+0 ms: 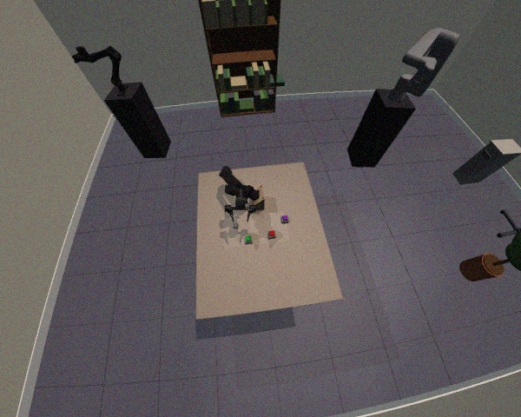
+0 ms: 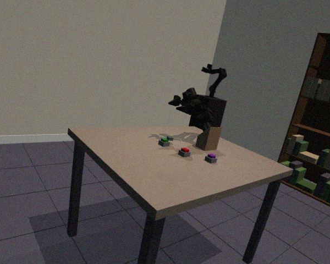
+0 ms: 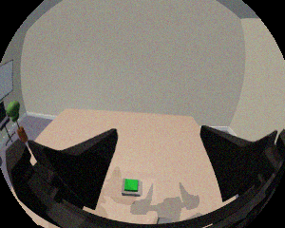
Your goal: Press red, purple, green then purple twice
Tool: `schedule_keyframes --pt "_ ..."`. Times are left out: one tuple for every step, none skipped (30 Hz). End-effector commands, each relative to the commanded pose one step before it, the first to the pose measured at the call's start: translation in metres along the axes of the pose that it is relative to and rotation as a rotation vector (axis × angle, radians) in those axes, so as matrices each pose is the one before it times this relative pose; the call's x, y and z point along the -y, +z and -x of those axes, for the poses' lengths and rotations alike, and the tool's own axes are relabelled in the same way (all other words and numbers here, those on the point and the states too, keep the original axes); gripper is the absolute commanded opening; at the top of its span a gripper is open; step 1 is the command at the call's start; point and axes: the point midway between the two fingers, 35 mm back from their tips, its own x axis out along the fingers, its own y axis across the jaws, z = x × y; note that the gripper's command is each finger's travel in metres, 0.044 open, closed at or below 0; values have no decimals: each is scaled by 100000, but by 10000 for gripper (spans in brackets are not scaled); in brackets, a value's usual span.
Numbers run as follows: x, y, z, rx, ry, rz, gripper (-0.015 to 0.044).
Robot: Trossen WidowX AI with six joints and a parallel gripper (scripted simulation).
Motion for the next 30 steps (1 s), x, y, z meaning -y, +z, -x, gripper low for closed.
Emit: schedule_keyframes --pt "-56 22 -44 -368 574 -182 400" --pt "-170 66 -134 -1128 1706 -544 400" --pt "-289 106 -227 -1959 2785 -903 400" --pt "-358 122 -282 -2497 3265 -1086 400" --pt "-365 115 -291 -2632 3147 -1079 400" --pt "-372 108 -300 -2763 3022 -1073 400" --pt "-379 101 -308 -2889 2891 -1066 400" --pt "-385 93 -317 -3009 2755 -1060 400" --pt "-391 86 -325 -3124 2613 -1054 400" --pt "-396 78 -334 -3232 2466 -1048 400" --pt "-402 71 -342 -3335 2314 -1043 400" --pt "-406 63 -349 -3430 2157 -1038 400" --pt "-411 55 -357 -3520 1995 -1033 400" --pt "-416 48 -364 -3602 1830 -1028 400" --pt "-420 40 -372 -3677 1660 -1024 400" --pt "-424 32 -379 -3745 1487 -1021 400" --pt "-427 24 -385 -3805 1311 -1017 400" --pt "-431 17 -392 -3858 1131 -1015 400" --pt "-434 9 -398 -3903 950 -1013 400" --pt "-437 1 -404 -3940 765 -1011 400" --pt "-440 -7 -410 -3969 580 -1010 400" --pt "-443 -14 -416 -3990 392 -1009 400" --pt "-445 -22 -421 -4002 204 -1009 400" --pt "-448 -30 -426 -4006 14 -1010 400" --pt "-450 -37 -430 -4002 -175 -1011 400" --pt "-453 -45 -435 -3990 -365 -1013 400" --pt "-455 -53 -439 -3969 -554 -1016 400" --pt "-457 -61 -443 -3940 -742 -1019 400" --pt "-459 -68 -446 -3902 -929 -1023 400" --pt "-461 -76 -450 -3857 -1115 -1027 400"
